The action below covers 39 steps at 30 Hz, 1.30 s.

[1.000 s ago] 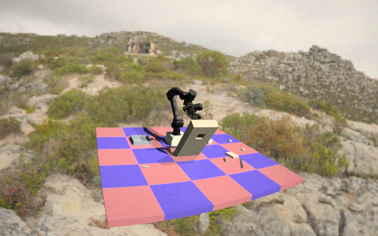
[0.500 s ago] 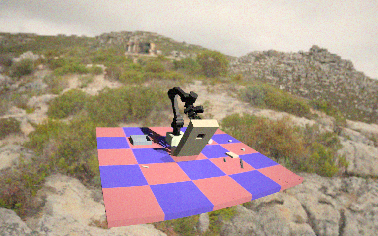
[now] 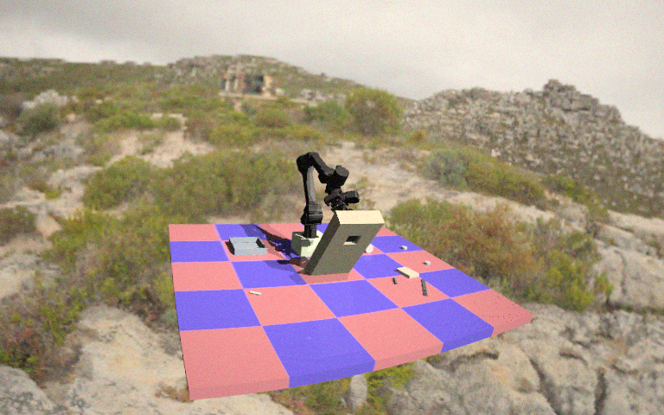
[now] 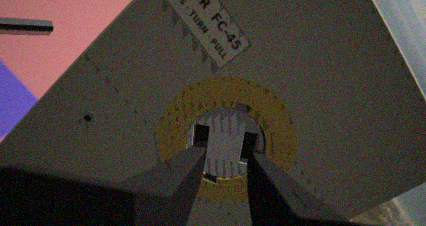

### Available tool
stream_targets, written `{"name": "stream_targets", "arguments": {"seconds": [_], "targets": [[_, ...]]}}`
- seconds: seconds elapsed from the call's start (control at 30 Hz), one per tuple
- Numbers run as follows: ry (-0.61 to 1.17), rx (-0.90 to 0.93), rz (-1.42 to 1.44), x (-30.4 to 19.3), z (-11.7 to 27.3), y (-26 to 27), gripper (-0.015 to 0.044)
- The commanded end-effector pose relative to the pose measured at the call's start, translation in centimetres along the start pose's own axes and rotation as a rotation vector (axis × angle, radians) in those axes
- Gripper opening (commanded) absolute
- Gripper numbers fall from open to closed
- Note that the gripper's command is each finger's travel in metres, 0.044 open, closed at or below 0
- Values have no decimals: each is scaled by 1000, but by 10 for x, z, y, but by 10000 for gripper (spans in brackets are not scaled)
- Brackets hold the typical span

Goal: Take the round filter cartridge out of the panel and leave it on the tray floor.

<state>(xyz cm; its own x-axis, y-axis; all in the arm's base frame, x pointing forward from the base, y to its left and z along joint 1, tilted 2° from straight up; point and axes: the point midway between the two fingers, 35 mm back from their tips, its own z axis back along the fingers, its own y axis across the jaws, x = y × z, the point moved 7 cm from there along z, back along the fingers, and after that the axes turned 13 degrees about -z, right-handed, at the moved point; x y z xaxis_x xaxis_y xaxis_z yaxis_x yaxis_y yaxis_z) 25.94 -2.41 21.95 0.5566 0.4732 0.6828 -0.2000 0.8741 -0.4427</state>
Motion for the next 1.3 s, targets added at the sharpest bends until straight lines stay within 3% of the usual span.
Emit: {"name": "stream_targets", "arguments": {"seconds": [0.0, 1.27], "targets": [[0, 4, 4, -1, -5, 1, 112], [-1, 4, 4, 0, -8, 1, 112]]}}
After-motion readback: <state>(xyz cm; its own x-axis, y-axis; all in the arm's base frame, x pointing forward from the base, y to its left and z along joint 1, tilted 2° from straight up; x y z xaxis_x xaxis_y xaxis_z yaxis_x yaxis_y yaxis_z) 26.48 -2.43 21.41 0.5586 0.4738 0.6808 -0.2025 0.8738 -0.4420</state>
